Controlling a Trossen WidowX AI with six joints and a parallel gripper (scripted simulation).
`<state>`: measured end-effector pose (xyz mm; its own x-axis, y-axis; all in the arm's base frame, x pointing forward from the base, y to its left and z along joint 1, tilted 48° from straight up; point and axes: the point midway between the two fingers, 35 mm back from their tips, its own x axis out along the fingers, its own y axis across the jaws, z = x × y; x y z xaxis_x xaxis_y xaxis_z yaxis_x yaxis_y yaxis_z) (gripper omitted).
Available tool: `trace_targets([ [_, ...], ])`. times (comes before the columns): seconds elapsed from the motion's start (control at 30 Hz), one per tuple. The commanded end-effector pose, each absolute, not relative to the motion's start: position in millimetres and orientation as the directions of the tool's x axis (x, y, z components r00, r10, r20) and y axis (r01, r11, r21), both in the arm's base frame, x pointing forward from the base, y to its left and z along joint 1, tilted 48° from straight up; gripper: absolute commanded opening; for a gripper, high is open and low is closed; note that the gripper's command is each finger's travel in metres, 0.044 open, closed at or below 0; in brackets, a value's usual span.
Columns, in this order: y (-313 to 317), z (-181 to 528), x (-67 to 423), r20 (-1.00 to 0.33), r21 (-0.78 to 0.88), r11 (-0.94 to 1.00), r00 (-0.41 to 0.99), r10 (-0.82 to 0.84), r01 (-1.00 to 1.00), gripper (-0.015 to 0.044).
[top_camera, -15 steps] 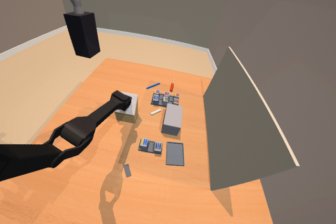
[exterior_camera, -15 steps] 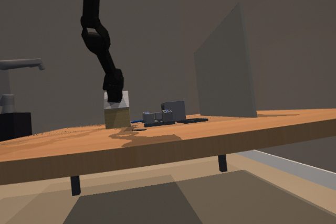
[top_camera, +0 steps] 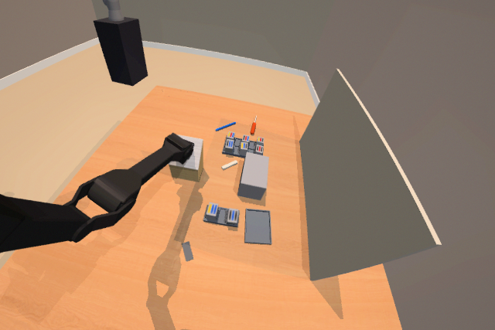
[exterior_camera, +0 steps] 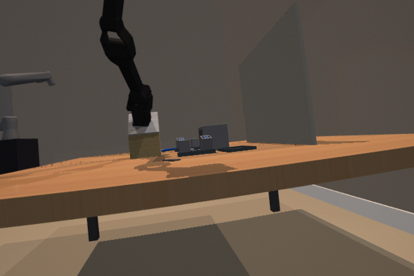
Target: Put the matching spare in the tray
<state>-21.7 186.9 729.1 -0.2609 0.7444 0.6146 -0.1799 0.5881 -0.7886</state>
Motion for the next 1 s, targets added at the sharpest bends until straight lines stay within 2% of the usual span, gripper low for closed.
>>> trace_targets([
  [0.0, 245, 700, 9, 0.517, -0.839, 0.464, -0.153, 0.842, -0.283, 0.044],
  [0.17, 277, 674, 34, 0.447, -0.867, 0.411, -0.074, 0.892, -0.282, 0.044],
  [0.37, 309, 645, 63, 0.35, -0.866, 0.332, 0.023, 0.937, -0.374, 0.044],
  [0.67, 367, 550, 152, 0.031, -0.782, 0.196, 0.279, 0.96, -0.591, 0.044],
  [0.97, 387, 472, 218, -0.195, -0.607, 0.223, 0.415, 0.888, -0.763, 0.044],
])
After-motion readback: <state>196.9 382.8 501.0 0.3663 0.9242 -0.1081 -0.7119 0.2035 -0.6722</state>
